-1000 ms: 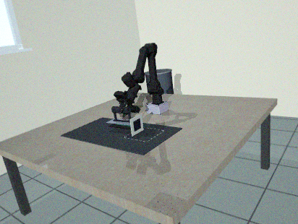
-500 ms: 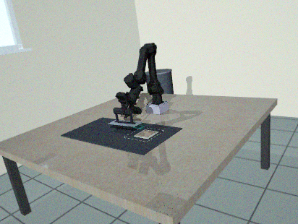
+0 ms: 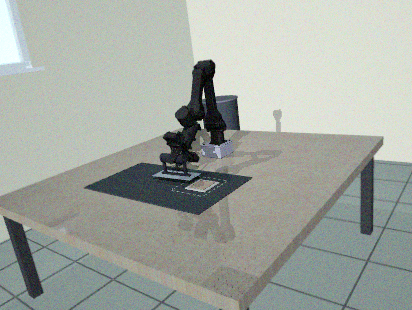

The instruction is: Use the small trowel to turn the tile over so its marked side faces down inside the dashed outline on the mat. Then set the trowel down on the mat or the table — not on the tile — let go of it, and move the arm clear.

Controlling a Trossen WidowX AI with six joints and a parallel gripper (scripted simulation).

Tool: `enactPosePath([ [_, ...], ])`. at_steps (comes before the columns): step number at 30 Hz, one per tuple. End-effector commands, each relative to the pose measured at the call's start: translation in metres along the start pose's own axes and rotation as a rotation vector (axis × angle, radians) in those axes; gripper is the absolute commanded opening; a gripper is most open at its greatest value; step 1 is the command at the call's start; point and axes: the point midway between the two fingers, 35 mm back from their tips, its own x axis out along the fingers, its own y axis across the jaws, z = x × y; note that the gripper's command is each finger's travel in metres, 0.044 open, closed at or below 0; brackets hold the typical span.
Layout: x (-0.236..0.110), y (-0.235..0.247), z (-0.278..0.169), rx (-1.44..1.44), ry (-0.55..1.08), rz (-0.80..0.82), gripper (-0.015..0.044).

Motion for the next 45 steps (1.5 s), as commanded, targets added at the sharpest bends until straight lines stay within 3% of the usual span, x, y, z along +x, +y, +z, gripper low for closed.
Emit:
enactPosePath([
  [1, -0.003, 0.010, 0.010, 0.003, -0.002, 0.014, 0.0000],
  [24, -0.036, 0.044, 0.085, -0.003, -0.007, 0.018, 0.0000],
  [45, -0.038, 0.045, 0.087, -0.003, -0.007, 0.019, 0.0000],
])
